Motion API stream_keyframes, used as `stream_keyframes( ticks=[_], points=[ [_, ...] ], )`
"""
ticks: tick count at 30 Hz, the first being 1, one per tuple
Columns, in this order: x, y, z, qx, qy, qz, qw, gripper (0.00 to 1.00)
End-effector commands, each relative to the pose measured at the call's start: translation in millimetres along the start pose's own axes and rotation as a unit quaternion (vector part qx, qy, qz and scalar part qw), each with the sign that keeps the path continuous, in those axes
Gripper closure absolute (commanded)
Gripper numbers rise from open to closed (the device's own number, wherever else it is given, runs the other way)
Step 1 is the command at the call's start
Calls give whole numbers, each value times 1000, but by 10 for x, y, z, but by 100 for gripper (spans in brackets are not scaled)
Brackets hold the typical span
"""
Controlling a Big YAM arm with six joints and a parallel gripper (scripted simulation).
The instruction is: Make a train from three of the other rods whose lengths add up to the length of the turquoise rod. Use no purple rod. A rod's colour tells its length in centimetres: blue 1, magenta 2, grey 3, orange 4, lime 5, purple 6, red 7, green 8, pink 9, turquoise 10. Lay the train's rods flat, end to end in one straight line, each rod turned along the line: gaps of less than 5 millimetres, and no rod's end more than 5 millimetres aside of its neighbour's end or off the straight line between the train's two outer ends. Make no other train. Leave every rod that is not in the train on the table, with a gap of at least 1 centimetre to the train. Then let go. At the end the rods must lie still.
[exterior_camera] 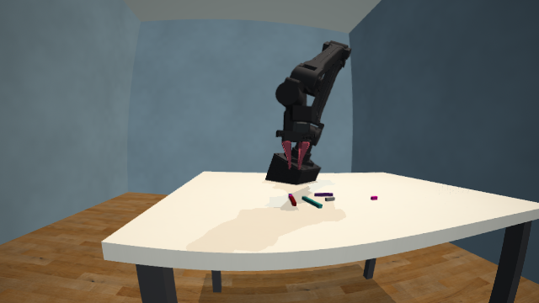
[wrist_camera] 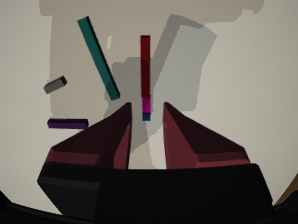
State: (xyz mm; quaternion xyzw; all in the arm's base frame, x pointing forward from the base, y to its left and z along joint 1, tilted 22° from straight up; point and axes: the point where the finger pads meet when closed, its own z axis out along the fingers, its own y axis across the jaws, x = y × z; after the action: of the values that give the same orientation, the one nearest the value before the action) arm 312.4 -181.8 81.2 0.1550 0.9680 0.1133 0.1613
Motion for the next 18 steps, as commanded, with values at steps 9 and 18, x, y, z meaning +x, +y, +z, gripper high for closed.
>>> stream_keyframes(
  ticks=[9, 18],
  points=[
    [-58, -2, -97, -4, 5, -11, 1000, 0],
    [-59, -3, -97, -4, 4, -10, 1000, 0]
  ],
)
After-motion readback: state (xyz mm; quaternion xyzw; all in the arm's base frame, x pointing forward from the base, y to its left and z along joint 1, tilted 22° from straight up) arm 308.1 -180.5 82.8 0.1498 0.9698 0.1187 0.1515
